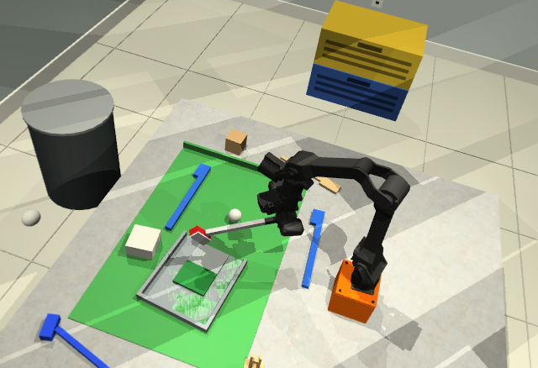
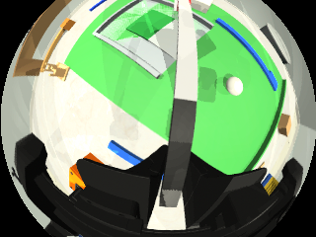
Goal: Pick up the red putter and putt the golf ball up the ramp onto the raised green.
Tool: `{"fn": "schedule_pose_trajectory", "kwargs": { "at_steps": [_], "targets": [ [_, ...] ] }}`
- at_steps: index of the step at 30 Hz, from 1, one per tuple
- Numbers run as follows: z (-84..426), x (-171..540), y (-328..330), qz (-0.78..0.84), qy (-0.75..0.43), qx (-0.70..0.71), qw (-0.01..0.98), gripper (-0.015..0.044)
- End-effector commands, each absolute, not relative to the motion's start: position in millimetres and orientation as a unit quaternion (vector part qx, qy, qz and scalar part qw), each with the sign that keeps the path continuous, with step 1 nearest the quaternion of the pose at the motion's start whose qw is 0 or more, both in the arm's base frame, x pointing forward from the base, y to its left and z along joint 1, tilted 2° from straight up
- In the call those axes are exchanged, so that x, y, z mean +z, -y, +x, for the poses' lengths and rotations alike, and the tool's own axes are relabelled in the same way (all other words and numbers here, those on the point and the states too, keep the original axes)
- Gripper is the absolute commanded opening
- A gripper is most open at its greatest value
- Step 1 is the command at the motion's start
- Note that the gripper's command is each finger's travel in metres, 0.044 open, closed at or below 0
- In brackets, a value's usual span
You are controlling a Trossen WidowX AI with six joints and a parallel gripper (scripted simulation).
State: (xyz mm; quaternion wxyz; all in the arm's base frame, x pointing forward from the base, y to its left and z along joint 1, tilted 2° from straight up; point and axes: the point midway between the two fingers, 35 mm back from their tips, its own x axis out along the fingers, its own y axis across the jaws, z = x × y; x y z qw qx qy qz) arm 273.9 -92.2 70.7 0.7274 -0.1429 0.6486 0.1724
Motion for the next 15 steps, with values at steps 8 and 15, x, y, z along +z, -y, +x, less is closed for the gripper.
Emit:
{"fn": "schedule_pose_trajectory", "kwargs": {
  "at_steps": [8,15],
  "targets": [
    [248,73,145,-0.047,-0.679,0.065,0.730,0.0000],
    [225,74,175,0.017,-0.691,-0.003,0.722,0.0000]
  ]
}}
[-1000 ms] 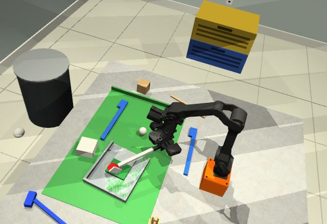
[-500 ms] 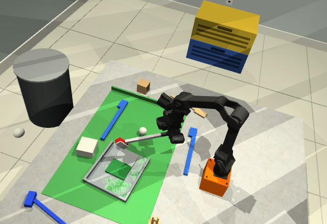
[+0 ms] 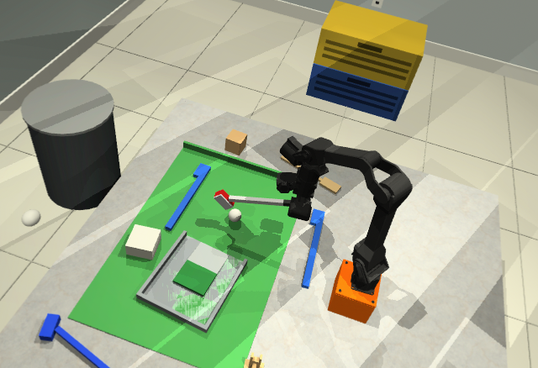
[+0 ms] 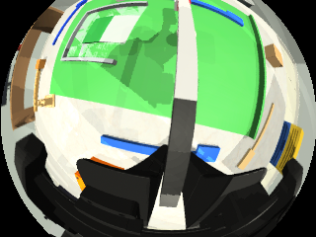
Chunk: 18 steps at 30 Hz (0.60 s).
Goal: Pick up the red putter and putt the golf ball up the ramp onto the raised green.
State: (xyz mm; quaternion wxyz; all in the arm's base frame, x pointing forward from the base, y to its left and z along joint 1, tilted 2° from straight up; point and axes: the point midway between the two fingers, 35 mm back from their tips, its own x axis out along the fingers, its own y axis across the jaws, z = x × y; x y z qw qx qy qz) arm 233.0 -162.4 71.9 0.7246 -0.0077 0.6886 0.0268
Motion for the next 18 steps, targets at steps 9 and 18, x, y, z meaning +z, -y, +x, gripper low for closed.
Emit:
{"fn": "schedule_pose_trajectory", "kwargs": {
  "at_steps": [9,18],
  "targets": [
    [204,75,197,0.068,-0.697,-0.057,0.712,0.0000],
    [205,43,197,0.068,-0.697,-0.056,0.712,0.0000]
  ]
}}
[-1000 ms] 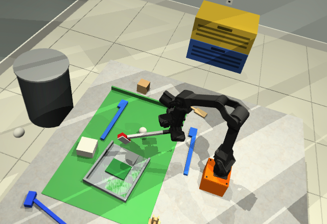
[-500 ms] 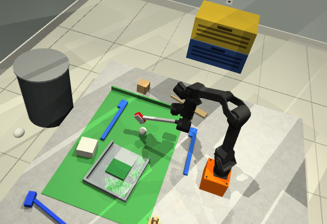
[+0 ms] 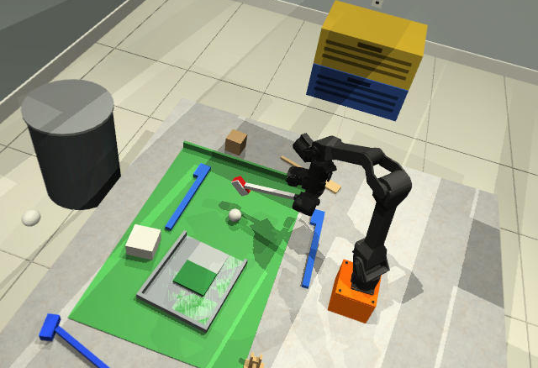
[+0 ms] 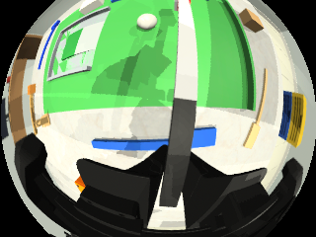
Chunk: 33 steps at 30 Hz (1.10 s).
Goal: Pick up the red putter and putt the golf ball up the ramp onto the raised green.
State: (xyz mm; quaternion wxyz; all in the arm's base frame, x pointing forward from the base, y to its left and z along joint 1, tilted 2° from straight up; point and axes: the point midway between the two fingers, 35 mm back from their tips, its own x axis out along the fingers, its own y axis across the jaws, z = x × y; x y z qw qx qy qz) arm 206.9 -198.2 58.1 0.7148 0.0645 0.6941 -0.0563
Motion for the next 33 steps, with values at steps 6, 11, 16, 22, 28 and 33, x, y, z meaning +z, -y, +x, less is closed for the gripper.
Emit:
{"fn": "schedule_pose_trajectory", "kwargs": {
  "at_steps": [6,11,16,22,28,33],
  "targets": [
    [205,34,196,0.068,-0.697,-0.056,0.712,0.0000],
    [205,28,196,0.068,-0.697,-0.056,0.712,0.0000],
    [206,20,196,0.068,-0.697,-0.056,0.712,0.0000],
    [206,10,196,0.068,-0.697,-0.056,0.712,0.0000],
    [206,8,196,0.067,-0.697,-0.054,0.712,0.0000],
    [206,8,196,0.067,-0.697,-0.054,0.712,0.0000]
  ]
}}
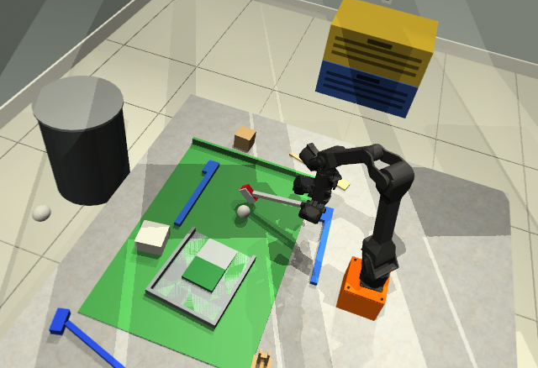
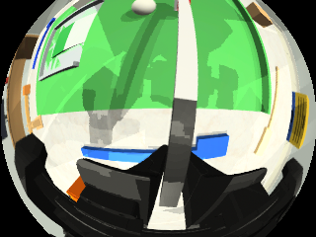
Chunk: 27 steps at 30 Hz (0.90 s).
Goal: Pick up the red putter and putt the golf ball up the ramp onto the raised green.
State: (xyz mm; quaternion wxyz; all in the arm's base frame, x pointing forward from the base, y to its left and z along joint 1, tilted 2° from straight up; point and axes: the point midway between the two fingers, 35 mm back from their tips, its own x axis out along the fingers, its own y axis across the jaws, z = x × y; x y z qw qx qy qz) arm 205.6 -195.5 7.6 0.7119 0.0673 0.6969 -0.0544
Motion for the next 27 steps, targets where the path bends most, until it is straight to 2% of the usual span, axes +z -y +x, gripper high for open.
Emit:
{"fn": "schedule_pose_trajectory", "kwargs": {
  "at_steps": [1,12,20,27],
  "targets": [
    [206,8,196,0.067,-0.697,-0.054,0.712,0.0000],
    [200,5,224,0.067,-0.697,-0.057,0.712,0.0000],
    [198,3,222,0.071,-0.698,-0.058,0.710,0.0000],
    [223,7,147,0.071,-0.697,-0.055,0.712,0.0000]
  ]
}}
